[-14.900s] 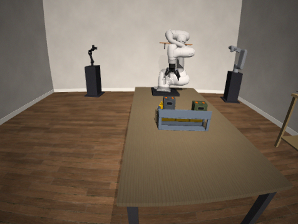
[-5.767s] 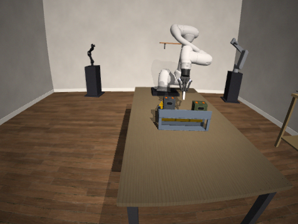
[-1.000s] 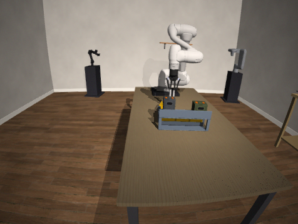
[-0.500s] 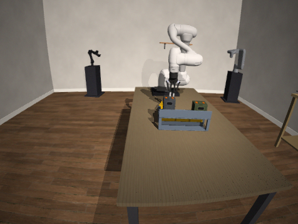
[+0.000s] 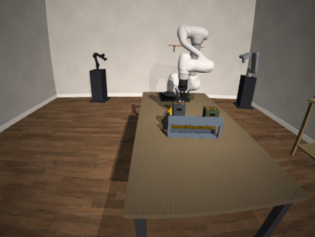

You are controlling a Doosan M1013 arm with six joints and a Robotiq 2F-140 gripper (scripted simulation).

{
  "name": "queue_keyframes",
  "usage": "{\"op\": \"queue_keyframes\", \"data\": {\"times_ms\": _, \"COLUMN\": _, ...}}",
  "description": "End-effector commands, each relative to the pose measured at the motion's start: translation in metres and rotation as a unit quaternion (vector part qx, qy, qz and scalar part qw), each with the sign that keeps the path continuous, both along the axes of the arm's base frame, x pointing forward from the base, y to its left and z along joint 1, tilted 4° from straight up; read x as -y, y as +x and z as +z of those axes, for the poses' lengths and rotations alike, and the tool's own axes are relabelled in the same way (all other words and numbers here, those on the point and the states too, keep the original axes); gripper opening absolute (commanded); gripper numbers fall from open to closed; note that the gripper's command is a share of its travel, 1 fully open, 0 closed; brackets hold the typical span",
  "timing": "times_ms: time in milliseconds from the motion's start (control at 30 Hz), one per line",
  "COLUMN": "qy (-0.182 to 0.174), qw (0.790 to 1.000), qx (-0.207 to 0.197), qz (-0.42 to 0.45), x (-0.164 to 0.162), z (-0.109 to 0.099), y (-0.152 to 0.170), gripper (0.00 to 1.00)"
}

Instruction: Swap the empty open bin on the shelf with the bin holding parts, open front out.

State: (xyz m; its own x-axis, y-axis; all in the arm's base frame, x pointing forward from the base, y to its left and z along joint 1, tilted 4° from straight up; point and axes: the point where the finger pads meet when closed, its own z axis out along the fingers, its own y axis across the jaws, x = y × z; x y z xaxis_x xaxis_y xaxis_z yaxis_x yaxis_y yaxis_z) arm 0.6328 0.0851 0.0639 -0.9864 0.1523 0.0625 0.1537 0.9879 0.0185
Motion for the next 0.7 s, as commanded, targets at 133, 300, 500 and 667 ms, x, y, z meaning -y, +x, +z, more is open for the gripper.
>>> {"op": "queue_keyframes", "data": {"times_ms": 133, "qy": 0.000, "qw": 1.000, "qx": 0.000, "qz": 0.000, "x": -0.0001, "z": -0.0063, "y": -0.0003, "gripper": 0.24}}
{"op": "queue_keyframes", "data": {"times_ms": 300, "qy": 0.000, "qw": 1.000, "qx": 0.000, "qz": 0.000, "x": -0.0001, "z": -0.0079, "y": -0.0004, "gripper": 0.24}}
{"op": "queue_keyframes", "data": {"times_ms": 500, "qy": 0.000, "qw": 1.000, "qx": 0.000, "qz": 0.000, "x": -0.0001, "z": -0.0081, "y": -0.0004, "gripper": 0.24}}
{"op": "queue_keyframes", "data": {"times_ms": 667, "qy": 0.000, "qw": 1.000, "qx": 0.000, "qz": 0.000, "x": -0.0001, "z": -0.0081, "y": -0.0004, "gripper": 0.24}}
